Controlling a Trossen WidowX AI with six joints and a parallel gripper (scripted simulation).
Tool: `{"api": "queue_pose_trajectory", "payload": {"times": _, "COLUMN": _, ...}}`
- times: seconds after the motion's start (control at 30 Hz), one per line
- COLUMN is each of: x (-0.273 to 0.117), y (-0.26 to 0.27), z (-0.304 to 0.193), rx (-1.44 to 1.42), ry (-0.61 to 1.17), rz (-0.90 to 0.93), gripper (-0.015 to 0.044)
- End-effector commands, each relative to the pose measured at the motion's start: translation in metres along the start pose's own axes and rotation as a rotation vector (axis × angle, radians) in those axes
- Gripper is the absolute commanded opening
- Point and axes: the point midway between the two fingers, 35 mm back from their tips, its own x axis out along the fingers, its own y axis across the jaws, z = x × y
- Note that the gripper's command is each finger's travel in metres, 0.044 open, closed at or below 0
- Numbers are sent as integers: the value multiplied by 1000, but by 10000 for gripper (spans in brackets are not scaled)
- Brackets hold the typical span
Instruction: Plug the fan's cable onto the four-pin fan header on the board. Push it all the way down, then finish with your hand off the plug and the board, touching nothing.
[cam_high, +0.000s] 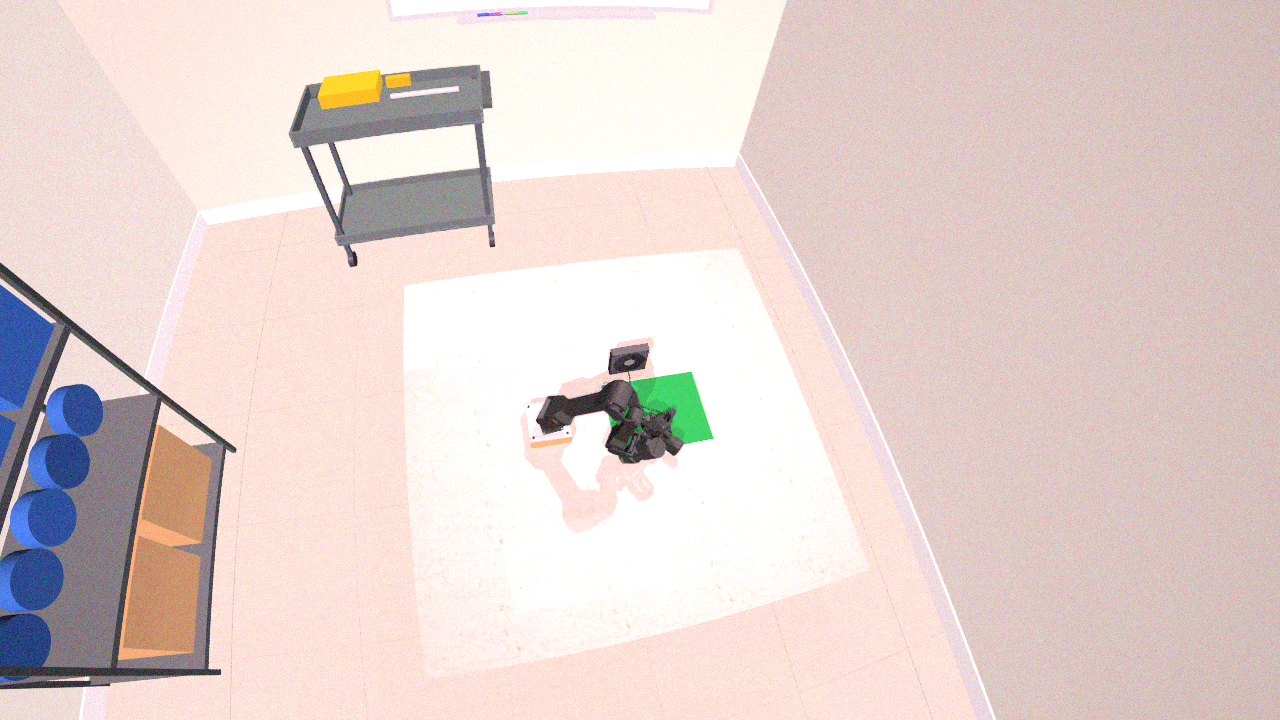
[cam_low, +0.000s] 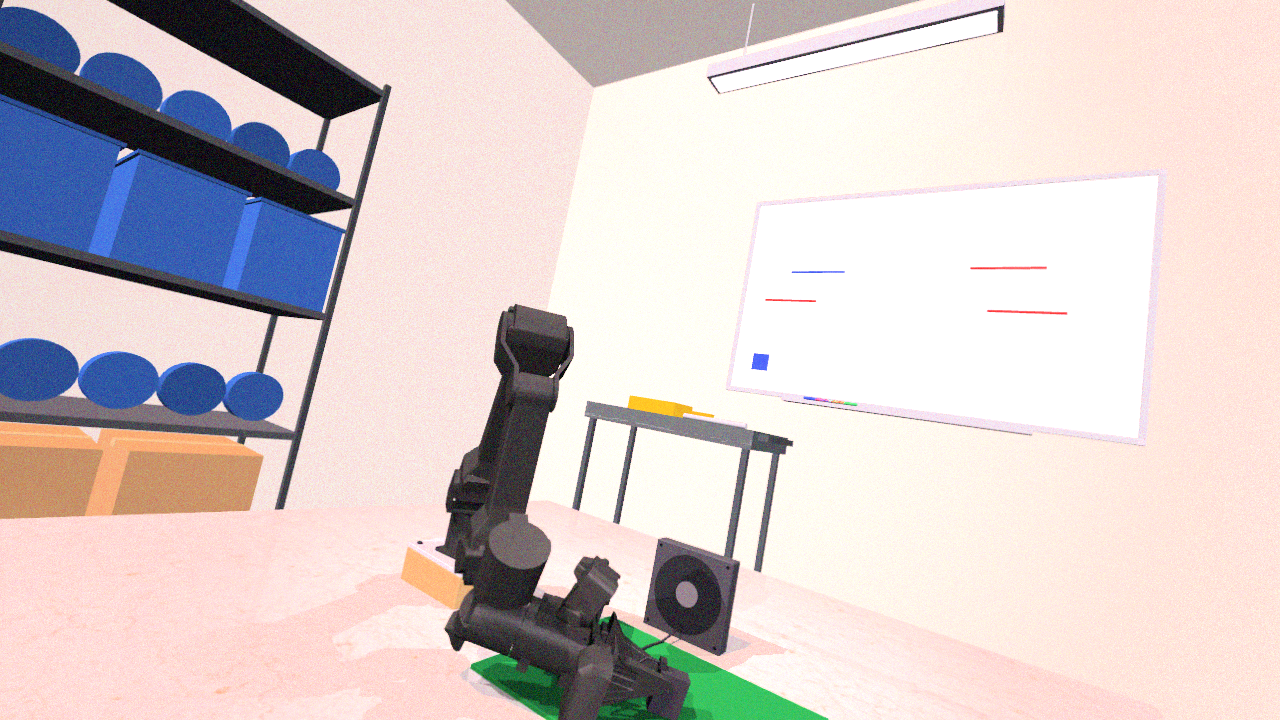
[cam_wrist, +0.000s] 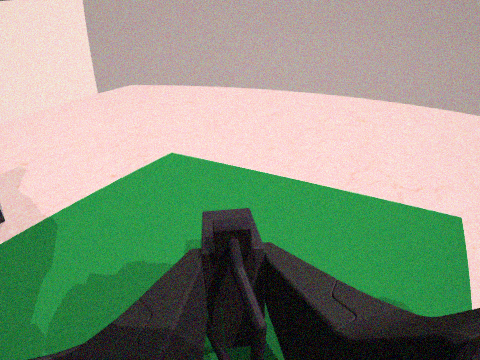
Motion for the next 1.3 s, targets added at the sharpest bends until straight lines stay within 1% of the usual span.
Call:
{"api": "queue_pose_trajectory", "payload": {"times": 0.0, "x": 0, "y": 0, "z": 1, "rx": -1, "ry": 0, "rz": 0, "gripper": 0}}
{"api": "queue_pose_trajectory", "payload": {"times": 0.3, "x": 0, "y": 0, "z": 1, "rx": -1, "ry": 0, "rz": 0, "gripper": 0}}
{"api": "queue_pose_trajectory", "payload": {"times": 0.47, "x": 0, "y": 0, "z": 0, "rx": 0, "ry": 0, "rz": 0, "gripper": 131}}
{"api": "queue_pose_trajectory", "payload": {"times": 0.5, "x": 0, "y": 0, "z": 0, "rx": 0, "ry": 0, "rz": 0, "gripper": 140}}
{"api": "queue_pose_trajectory", "payload": {"times": 1.27, "x": 0, "y": 0, "z": 0, "rx": 0, "ry": 0, "rz": 0, "gripper": 140}}
